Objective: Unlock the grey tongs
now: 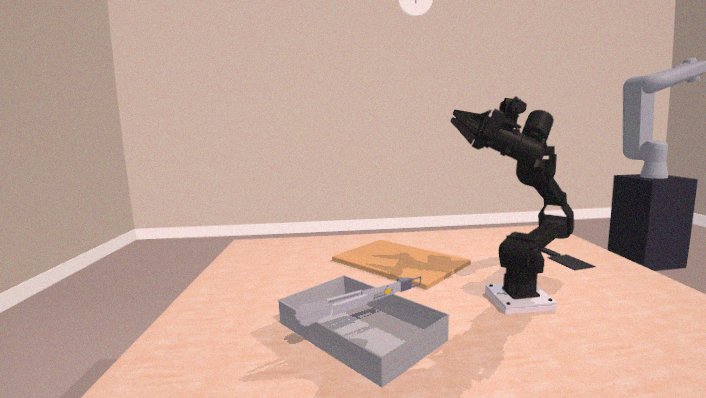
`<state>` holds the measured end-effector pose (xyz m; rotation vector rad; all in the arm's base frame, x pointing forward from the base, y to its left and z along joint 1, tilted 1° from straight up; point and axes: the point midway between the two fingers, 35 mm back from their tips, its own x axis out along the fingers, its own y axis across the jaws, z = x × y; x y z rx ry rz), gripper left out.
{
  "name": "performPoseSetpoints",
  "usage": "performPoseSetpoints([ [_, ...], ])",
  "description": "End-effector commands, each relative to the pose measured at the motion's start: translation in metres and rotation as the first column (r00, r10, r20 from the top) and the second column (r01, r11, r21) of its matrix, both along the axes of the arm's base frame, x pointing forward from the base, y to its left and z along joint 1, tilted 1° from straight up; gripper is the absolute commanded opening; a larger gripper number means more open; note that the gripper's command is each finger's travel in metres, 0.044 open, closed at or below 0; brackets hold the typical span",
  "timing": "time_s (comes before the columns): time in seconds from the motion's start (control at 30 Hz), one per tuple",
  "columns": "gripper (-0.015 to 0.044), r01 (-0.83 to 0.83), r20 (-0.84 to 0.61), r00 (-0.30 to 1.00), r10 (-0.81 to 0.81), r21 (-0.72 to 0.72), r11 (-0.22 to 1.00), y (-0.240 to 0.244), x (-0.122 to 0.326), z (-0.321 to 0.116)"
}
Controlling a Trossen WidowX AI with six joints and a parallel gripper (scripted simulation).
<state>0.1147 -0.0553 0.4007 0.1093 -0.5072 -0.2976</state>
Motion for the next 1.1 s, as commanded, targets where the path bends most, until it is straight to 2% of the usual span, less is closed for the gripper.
performPoseSetpoints([
  [0.0, 0.0426, -0.006, -0.001, 1.000, 0.006, 0.003, 1.000, 0.001, 0.001, 0.001],
  [0.03, 0.0440, -0.001, -0.021, 1.000, 0.001, -0.011, 1.000, 0.004, 0.005, -0.001],
  [0.33, 0.0440, -0.084, -0.061, 0.994, 0.086, 0.027, 0.996, 0.028, 0.030, 0.008],
  [0.47, 0.0440, -0.138, -0.135, 0.980, 0.147, 0.071, 0.988, 0.049, 0.058, 0.003],
  [0.63, 0.0440, -0.249, -0.220, 0.923, 0.316, 0.285, 0.926, 0.082, 0.102, 0.001],
  [0.73, 0.0440, -0.257, -0.268, 0.874, 0.404, 0.450, 0.855, 0.100, 0.131, -0.009],
  [0.87, 0.0440, -0.182, -0.315, 0.815, 0.486, 0.657, 0.732, 0.120, 0.166, -0.030],
  [1.07, 0.0440, -0.020, -0.348, 0.772, 0.532, 0.823, 0.568, 0.134, 0.198, -0.059],
])
